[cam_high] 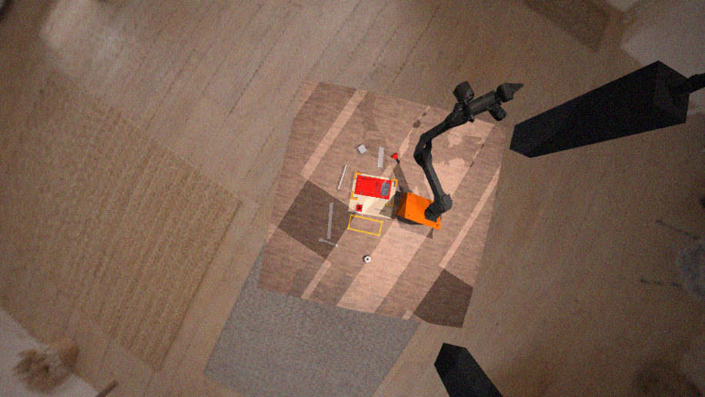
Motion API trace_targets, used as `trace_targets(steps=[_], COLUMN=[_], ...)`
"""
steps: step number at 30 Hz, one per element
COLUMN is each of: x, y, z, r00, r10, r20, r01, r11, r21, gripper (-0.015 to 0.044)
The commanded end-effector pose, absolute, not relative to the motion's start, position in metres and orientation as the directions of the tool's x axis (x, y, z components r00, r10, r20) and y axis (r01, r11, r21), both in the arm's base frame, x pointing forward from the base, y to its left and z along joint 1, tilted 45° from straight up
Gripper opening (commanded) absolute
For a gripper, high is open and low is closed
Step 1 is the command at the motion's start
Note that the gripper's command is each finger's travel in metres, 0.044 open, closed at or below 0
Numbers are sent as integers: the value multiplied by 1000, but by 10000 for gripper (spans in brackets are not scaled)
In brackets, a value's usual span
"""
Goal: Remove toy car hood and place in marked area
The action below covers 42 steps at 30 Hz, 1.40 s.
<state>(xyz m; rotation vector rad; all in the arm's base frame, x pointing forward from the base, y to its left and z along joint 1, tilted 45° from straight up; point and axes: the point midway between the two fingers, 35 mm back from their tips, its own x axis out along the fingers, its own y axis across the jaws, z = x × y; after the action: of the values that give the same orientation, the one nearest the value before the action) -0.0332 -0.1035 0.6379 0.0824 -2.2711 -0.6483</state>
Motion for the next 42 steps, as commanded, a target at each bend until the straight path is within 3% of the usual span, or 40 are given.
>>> trace_targets(steps=[1,12,22,33,42], x=[-35,-103,-123,-82,-5], y=[-102,6,131,258,327], z=[638,632,602,545,487], r00=[-712,-776,-683,-408,-99], r10=[-244,160,554,877,993], r20=[658,610,476,255,58], r01=[135,214,362,407,298], r11=[872,977,822,425,85], r21=[470,15,-439,-809,-951], gripper=[440,440,440,440,440])
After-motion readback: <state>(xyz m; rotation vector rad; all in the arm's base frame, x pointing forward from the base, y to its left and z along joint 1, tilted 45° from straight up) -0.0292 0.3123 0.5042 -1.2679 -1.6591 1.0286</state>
